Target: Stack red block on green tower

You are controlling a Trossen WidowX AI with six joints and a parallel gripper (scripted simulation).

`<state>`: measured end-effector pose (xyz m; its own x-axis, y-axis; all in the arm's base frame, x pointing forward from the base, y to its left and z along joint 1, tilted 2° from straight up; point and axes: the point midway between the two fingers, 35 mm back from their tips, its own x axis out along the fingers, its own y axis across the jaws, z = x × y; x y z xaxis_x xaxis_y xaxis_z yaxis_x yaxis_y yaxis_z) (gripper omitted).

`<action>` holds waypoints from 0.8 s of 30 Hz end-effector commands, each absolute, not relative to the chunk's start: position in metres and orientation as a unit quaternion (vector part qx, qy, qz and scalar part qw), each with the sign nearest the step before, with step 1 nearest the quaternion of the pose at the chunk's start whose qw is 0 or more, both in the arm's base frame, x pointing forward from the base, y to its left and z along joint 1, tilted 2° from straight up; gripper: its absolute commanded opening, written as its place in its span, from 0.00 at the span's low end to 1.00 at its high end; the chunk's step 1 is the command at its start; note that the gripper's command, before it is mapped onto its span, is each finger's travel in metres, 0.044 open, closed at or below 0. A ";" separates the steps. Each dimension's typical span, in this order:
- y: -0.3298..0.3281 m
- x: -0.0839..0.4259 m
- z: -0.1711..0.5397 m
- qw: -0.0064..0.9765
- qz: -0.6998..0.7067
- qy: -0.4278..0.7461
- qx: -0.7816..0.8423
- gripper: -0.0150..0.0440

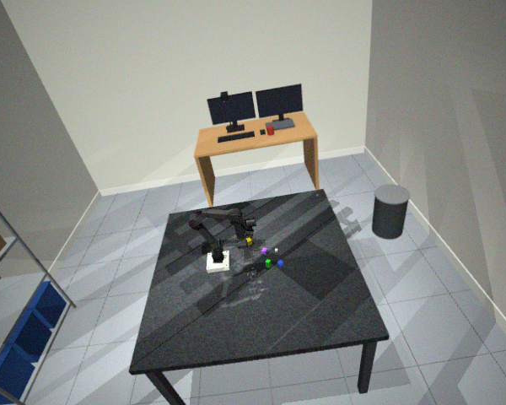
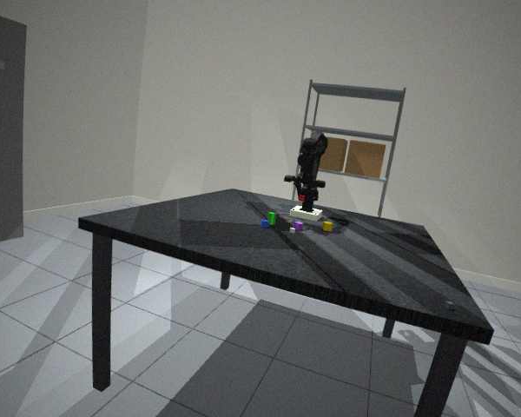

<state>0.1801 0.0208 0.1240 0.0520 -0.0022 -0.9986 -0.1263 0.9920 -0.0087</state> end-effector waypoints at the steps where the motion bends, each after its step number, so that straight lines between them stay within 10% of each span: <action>1: 0.021 0.179 0.135 0.725 0.043 0.686 -0.045 0.25; 24: -0.007 0.245 0.146 0.731 0.025 0.682 -0.034 0.25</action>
<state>0.2309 0.0013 0.1438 0.0664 -0.0044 -0.9978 -0.0915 0.9957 -0.0105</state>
